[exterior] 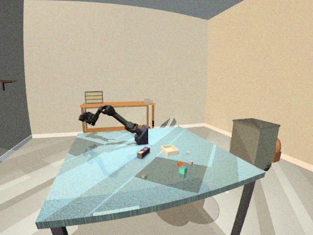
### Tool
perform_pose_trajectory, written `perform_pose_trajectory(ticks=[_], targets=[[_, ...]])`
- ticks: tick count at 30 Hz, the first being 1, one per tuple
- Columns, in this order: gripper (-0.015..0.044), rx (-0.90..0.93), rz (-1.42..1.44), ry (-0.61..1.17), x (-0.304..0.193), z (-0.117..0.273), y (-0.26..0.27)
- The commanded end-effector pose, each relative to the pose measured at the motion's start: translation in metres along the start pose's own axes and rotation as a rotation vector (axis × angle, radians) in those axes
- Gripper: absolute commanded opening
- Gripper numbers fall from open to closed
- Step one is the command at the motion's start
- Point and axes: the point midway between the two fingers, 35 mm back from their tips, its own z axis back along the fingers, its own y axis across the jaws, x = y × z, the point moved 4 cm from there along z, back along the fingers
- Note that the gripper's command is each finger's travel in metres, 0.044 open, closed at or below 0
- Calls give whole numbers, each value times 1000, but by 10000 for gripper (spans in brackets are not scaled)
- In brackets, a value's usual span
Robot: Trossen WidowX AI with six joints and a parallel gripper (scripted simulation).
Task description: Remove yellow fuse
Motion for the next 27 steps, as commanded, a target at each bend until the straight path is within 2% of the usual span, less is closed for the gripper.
perform_pose_trajectory(ticks=[1,4,5,16,27], targets=[[157,0,1,3,-1,0,0],[79,7,17,41,-17,6,6],[74,12,27,65,-26,10,9],[74,119,175,398,-143,87,60],[74,312,277,760,-230,208,110]])
